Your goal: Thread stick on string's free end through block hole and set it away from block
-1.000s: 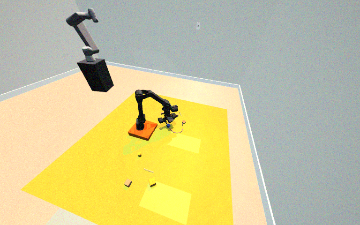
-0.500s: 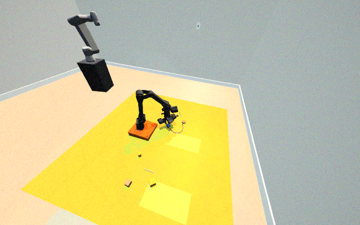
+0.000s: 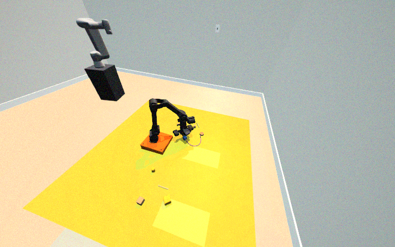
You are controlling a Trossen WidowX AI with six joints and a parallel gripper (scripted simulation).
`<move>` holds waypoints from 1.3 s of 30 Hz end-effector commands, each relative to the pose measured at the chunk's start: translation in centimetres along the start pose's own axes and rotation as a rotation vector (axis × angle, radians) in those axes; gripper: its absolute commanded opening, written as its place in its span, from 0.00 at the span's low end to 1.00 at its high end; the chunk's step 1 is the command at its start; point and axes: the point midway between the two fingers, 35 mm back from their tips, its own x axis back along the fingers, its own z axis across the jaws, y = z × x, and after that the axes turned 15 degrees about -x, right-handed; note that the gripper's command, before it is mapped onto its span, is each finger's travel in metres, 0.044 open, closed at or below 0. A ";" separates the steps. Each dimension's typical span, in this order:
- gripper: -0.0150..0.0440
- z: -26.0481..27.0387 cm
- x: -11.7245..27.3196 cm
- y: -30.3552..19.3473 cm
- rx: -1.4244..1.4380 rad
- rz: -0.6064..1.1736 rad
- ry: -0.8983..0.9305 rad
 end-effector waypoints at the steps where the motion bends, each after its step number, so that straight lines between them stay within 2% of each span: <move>1: 0.25 -0.1 -0.1 -0.1 0.003 -0.027 0.007; 17: 0.25 -0.1 -0.2 -0.4 0.005 -0.065 0.017; 39: 0.25 -1.1 -0.1 -3.4 0.005 -0.062 0.016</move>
